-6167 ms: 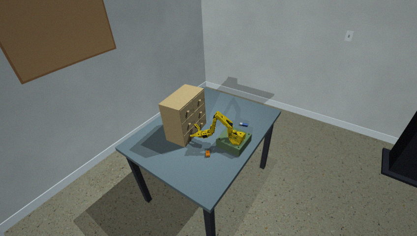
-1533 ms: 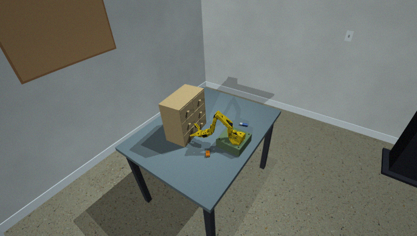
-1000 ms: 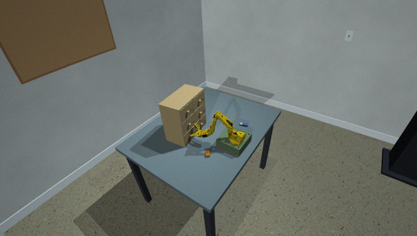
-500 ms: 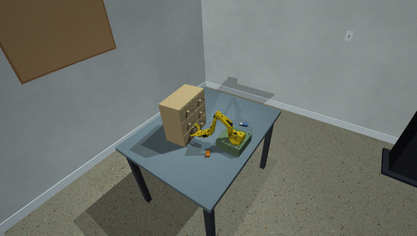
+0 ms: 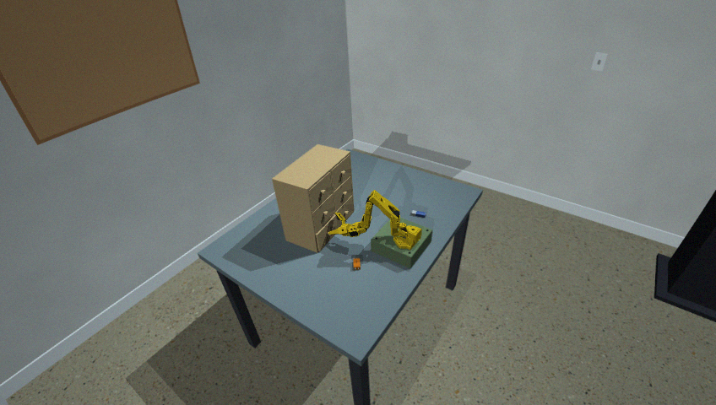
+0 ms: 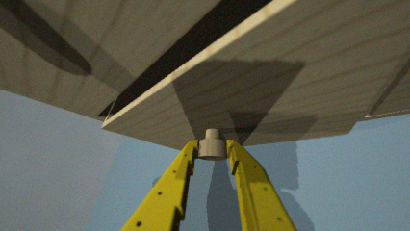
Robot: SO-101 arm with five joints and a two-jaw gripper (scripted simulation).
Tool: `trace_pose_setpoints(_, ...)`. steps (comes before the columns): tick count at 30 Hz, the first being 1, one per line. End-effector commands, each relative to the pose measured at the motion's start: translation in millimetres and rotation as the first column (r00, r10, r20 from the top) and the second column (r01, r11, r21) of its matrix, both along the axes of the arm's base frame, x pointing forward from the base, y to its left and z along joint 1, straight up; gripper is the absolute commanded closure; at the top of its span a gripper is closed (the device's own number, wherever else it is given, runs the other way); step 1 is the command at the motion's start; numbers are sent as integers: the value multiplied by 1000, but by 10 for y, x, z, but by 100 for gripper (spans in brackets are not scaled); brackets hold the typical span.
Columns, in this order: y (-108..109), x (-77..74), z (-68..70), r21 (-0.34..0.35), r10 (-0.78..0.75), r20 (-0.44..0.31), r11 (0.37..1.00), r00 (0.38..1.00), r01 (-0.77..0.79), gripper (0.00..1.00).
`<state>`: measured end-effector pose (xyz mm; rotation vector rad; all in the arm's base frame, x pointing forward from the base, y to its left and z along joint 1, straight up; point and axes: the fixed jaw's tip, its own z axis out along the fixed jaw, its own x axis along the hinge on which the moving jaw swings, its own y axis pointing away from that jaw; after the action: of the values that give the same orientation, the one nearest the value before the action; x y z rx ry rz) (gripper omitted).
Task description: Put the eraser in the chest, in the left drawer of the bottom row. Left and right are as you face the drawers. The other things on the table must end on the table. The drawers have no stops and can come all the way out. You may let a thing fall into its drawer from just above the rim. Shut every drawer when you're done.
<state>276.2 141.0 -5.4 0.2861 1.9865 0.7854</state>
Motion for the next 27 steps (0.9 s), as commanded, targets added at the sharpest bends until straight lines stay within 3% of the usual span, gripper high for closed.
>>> trace_pose_setpoints(1, 31, -43, -6, 7, 13, 1, 1000, 1000, -13, 100)
trace_pose_setpoints(27, 19, -129, -7, 7, 23, 1, 1000, 1000, -23, 100)
